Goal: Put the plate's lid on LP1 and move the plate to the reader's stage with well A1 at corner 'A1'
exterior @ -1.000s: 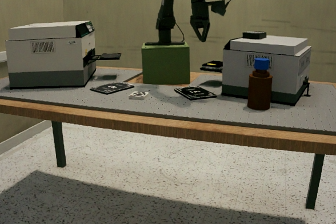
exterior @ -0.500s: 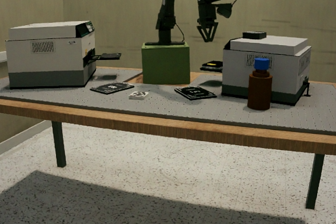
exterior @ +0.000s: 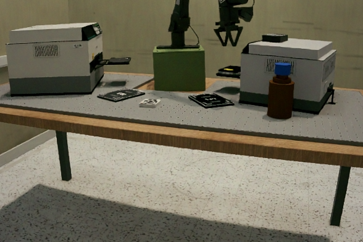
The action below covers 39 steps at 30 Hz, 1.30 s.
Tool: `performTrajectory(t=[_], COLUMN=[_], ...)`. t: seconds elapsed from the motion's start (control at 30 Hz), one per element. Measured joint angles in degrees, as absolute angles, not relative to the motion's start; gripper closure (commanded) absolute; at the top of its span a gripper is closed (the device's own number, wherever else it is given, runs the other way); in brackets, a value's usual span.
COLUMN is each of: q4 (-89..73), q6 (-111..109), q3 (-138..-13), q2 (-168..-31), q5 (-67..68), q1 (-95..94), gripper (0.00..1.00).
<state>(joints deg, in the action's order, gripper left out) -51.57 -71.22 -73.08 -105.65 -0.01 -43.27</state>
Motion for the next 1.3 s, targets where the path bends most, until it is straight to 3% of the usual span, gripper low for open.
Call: performTrajectory(t=[1.3], q4=[-52.53], q6=[-86.83], q3=[-62.08], q2=[-101.41], q5=[0.91], q1=[-64.97], gripper=[0.00])
